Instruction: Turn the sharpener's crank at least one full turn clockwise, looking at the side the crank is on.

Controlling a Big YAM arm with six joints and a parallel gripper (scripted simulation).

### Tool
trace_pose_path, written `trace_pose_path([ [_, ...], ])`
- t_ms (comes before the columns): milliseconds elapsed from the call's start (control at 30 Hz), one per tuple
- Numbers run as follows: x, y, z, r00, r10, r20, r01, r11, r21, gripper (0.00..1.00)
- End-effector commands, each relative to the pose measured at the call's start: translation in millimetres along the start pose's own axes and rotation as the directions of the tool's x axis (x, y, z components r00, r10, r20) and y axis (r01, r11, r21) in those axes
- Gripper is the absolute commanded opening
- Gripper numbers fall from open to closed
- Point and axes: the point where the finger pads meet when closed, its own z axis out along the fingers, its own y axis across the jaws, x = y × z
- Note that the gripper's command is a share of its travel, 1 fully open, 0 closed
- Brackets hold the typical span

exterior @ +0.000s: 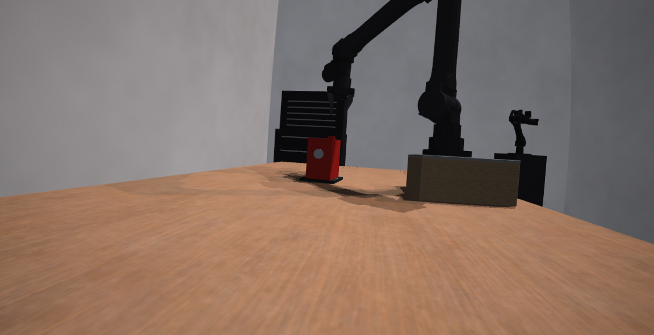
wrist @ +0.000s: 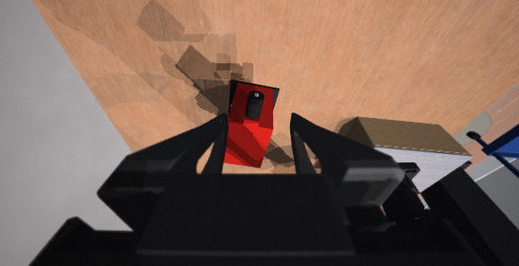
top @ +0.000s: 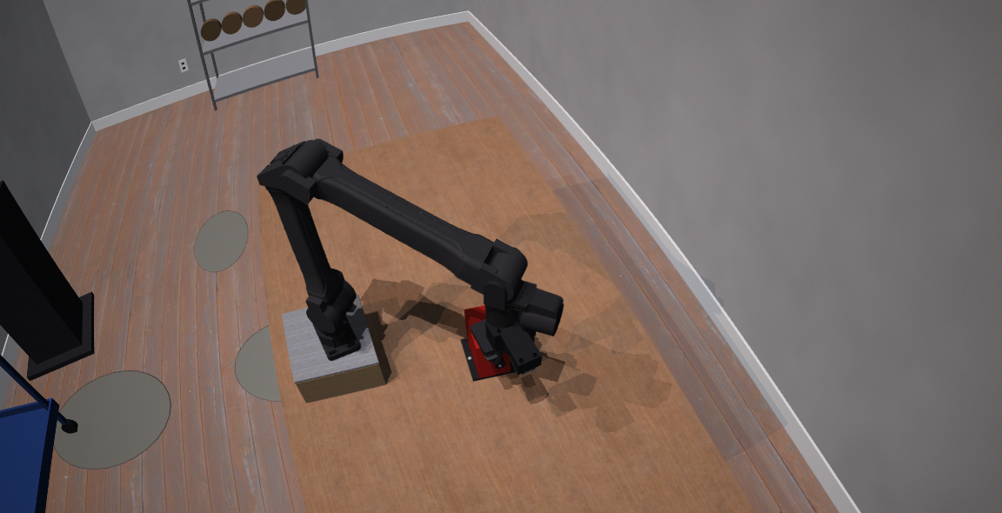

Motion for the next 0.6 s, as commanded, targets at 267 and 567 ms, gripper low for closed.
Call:
trace_pose_path([
  [267, 37.2, 12.7, 18.3, 0.984, 0.178, -0.008, -0.178, 0.984, -0.001, 0.51],
  [567, 33.3, 9.4, 41.8, 0.982, 0.189, -0.025, -0.188, 0.982, 0.029, 0.51],
])
